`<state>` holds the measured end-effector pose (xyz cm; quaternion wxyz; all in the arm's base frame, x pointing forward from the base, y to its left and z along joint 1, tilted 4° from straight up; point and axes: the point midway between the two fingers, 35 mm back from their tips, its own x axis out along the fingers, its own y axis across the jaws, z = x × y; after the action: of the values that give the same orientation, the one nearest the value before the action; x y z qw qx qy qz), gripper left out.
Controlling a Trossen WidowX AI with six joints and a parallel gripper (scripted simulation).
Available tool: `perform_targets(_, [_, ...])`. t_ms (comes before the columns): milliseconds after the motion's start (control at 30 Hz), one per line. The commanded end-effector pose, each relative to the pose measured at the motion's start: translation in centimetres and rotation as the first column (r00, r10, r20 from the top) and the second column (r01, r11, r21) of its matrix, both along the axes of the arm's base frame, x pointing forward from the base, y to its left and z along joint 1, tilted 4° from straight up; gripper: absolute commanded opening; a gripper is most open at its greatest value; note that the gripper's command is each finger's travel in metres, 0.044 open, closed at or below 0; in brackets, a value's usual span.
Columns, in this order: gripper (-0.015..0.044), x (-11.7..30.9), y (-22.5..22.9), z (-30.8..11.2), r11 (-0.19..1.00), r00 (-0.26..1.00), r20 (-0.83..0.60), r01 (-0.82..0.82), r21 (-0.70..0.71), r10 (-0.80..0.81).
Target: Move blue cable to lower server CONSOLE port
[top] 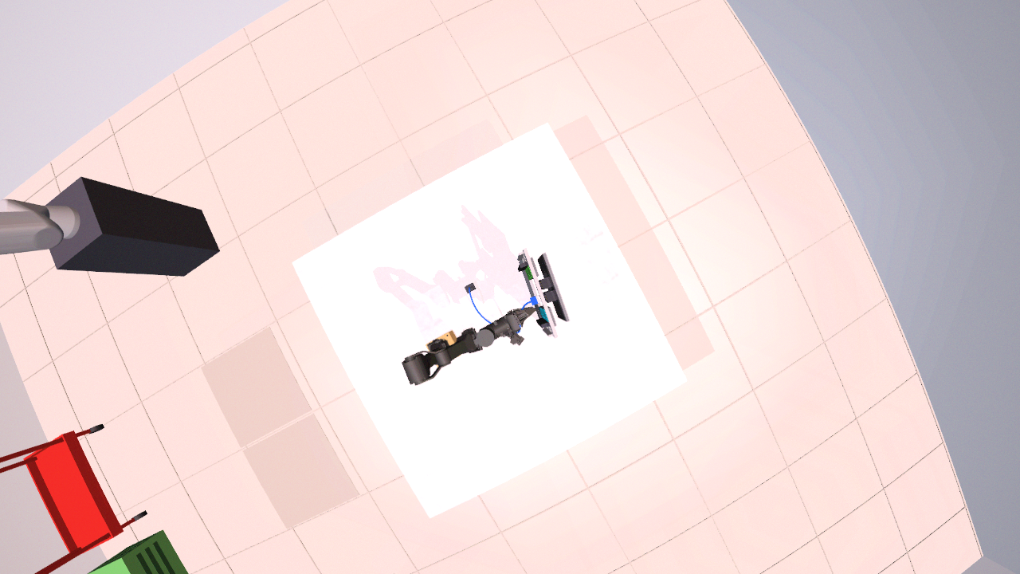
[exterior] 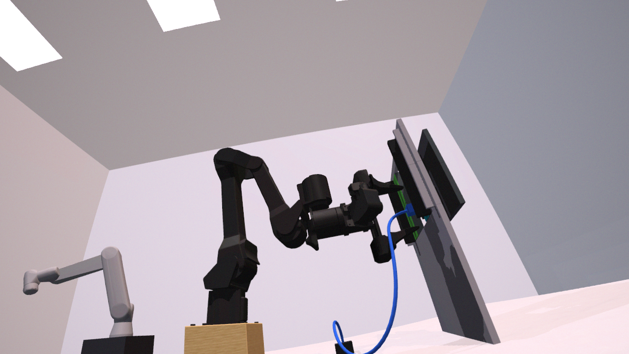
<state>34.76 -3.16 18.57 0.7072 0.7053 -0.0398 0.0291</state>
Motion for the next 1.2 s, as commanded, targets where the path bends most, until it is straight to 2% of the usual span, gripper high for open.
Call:
perform_targets(0, [0.044,-0.1,-0.3,0.0,1.0,1.0,0.0,0.0,0.002,0.0])
perform_targets(1167, [0.044,-0.5,-2.5,0.0,1.0,1.0,0.0,0.0,0.0,0.0])
